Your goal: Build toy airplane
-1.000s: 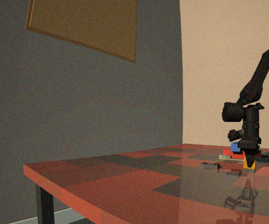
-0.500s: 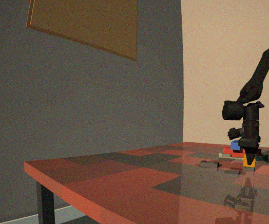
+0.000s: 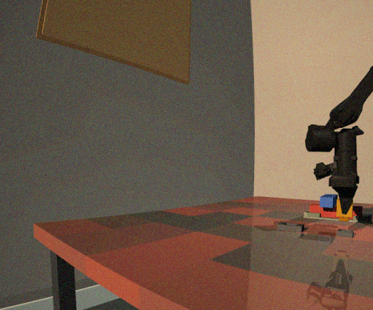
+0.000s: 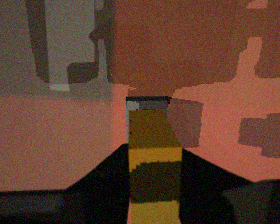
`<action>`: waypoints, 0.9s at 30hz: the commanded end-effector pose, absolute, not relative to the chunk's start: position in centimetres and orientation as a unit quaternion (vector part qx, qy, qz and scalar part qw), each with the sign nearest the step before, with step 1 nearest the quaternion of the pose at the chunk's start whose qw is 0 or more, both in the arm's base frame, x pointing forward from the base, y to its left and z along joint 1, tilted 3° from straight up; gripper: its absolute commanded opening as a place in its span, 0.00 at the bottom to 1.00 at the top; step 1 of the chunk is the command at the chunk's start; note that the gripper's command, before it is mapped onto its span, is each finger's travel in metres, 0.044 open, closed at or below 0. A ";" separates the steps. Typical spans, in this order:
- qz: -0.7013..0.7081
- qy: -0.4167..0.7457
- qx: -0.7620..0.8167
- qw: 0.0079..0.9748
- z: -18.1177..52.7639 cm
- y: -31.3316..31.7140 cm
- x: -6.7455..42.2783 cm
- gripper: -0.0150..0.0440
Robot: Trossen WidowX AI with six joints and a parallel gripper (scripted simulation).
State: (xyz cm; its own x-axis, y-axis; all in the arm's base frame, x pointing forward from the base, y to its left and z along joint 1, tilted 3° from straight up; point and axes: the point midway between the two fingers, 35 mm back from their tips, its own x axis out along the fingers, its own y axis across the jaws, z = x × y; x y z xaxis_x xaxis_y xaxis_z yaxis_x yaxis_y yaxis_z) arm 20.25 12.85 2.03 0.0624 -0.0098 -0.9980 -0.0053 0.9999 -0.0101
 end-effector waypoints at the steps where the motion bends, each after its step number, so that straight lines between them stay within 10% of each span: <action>1: -0.002 0.682 0.000 0.731 3.3 13.1 20.4 0.25; 27: -0.013 0.682 0.008 0.732 11.2 12.7 19.2 0.25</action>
